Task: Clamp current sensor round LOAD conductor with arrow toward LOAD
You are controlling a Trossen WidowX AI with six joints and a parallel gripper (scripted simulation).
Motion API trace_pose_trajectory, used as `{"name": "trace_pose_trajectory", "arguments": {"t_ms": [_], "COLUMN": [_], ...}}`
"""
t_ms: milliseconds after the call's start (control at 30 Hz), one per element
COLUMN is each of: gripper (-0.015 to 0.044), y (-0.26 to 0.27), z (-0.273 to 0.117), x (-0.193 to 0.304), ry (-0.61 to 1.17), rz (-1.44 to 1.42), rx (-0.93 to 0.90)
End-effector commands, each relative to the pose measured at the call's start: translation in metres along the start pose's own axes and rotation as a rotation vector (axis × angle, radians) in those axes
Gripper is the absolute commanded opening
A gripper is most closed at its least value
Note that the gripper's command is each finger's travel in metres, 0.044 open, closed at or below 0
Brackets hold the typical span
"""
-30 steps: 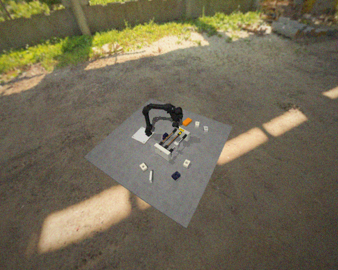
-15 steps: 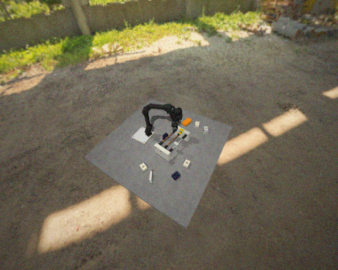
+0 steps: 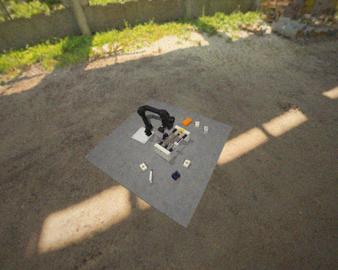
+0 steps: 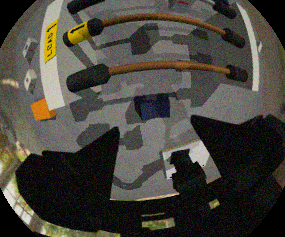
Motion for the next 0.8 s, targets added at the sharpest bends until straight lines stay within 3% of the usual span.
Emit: {"name": "trace_pose_trajectory", "arguments": {"t_ms": [0, 767], "gripper": [0.044, 0.044], "y": [-0.005, -0.004], "z": [0.003, 0.04], "x": [0.003, 0.002], "ry": [0.008, 0.007], "rz": [0.021, 0.021], "rx": [0.011, 0.011]}}
Point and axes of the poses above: the point midway between the two fingers, 35 mm back from their tips, its own z axis out along the fingers, its own y axis across the jaws, x = y × z, the point moved 2 cm from there along -z, back along the fingers, and after that the axes turned 15 degrees about z, right-handed, at the moved point
